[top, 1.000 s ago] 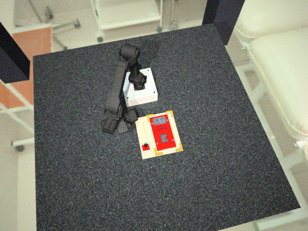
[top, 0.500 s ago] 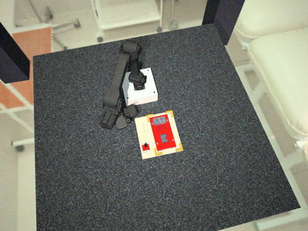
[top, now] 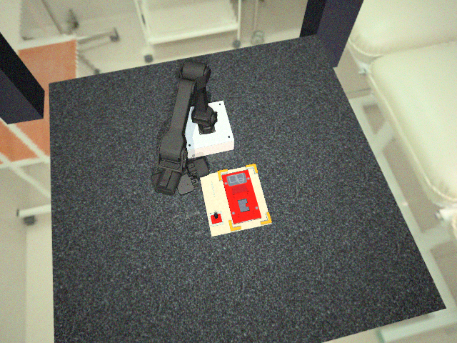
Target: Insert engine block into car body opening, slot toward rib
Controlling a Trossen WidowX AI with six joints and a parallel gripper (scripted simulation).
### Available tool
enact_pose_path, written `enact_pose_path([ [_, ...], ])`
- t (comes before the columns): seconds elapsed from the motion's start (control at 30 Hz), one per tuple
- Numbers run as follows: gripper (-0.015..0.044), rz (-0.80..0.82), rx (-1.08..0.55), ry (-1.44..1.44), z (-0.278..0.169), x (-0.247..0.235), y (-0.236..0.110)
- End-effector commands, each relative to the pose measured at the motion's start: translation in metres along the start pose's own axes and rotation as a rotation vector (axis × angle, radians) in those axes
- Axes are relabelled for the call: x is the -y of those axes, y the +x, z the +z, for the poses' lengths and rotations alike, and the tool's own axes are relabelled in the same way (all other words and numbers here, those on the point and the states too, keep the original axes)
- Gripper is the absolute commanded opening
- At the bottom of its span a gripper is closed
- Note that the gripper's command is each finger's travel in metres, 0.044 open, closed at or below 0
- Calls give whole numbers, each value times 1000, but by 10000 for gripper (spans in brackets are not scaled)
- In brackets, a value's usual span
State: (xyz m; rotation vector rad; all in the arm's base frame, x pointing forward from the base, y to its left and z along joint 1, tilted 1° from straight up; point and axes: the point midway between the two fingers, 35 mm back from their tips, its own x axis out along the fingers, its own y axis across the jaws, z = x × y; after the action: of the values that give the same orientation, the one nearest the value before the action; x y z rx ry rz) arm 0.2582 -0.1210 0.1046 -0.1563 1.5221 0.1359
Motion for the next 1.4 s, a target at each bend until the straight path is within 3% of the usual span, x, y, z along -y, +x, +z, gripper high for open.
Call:
enact_pose_path([
  [0.0,0,-7,5,11,8,-6,2],
  [1.37,0,-6,4,15,74,-88,36],
])
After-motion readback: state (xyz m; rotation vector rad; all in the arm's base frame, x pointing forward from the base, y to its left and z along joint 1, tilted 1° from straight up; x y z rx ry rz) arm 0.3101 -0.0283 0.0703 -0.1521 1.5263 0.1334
